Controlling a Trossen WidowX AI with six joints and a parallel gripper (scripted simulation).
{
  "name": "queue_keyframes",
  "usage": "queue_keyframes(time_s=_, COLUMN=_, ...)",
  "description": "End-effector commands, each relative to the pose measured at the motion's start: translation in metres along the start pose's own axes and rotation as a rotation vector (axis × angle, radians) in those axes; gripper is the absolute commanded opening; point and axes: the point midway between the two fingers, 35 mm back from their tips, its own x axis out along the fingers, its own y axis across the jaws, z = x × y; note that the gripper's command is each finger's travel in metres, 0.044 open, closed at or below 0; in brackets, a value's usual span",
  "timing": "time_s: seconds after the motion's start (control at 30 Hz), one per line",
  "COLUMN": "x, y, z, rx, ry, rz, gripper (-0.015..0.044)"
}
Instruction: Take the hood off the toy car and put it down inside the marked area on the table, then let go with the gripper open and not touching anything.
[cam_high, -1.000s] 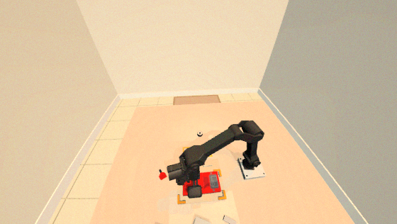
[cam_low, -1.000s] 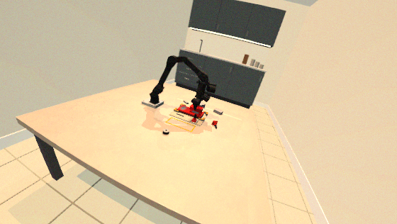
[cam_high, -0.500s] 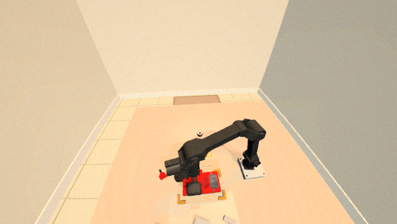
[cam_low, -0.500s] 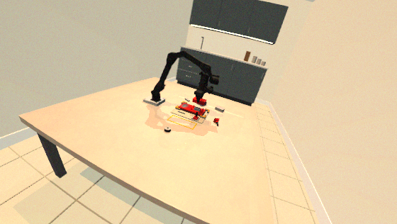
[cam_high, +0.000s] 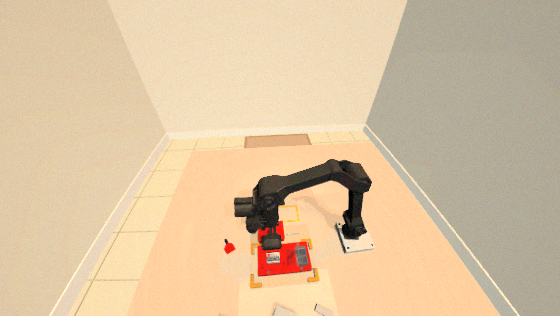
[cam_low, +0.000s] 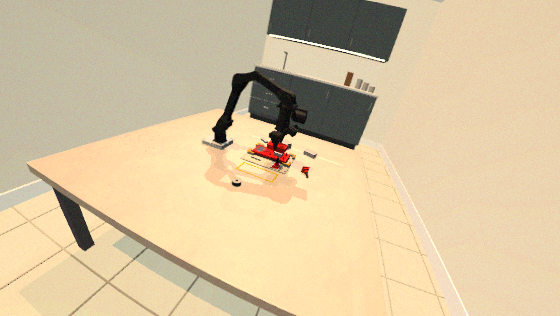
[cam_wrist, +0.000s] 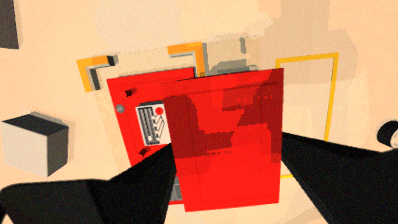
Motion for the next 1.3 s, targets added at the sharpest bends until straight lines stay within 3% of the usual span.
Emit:
queue_keyframes(time_s=0.0, x=-0.003, y=-0.024, z=-0.003, rx=-0.003, ry=-0.005, rz=-0.006, gripper=0.0000)
queue_keyframes(time_s=0.63, x=-0.008, y=-0.127, z=-0.037, rx=-0.002, ry=-0.001, rz=-0.016, gripper=0.0000)
queue_keyframes(time_s=1.27, x=0.005, y=-0.131, z=-0.038, rx=-0.002, ry=-0.001, rz=-0.016, gripper=0.0000)
